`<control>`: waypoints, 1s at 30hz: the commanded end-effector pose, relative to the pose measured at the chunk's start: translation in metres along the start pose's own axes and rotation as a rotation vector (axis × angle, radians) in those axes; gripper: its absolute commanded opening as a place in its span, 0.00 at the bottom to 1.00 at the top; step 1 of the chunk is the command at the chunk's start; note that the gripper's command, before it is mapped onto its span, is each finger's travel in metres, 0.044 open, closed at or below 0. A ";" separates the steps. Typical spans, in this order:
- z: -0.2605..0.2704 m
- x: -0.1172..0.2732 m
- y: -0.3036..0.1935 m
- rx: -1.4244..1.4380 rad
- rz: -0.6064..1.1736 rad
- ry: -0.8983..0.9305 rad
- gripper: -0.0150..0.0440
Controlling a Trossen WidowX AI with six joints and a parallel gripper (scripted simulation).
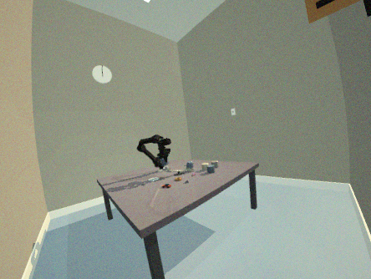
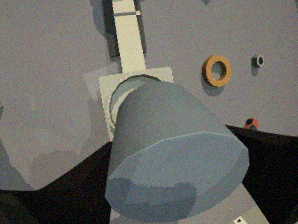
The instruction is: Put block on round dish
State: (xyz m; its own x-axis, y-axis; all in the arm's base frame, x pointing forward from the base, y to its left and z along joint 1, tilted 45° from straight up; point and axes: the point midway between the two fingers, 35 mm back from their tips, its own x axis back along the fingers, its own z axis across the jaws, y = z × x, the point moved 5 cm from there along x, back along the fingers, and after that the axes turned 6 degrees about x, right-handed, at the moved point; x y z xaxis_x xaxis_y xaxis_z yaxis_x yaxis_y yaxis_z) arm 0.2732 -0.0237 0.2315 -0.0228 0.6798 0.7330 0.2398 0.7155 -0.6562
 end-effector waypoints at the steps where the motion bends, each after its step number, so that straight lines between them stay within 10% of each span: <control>1: 0.000 0.008 0.000 -0.005 -0.010 -0.013 0.25; 30: 0.003 0.023 -0.001 0.004 -0.015 -0.029 0.25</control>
State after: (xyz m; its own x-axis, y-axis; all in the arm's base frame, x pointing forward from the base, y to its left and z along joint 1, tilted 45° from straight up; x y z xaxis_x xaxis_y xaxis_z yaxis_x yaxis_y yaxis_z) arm 0.2690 -0.0085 0.2488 -0.0542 0.6731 0.7375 0.2359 0.7263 -0.6456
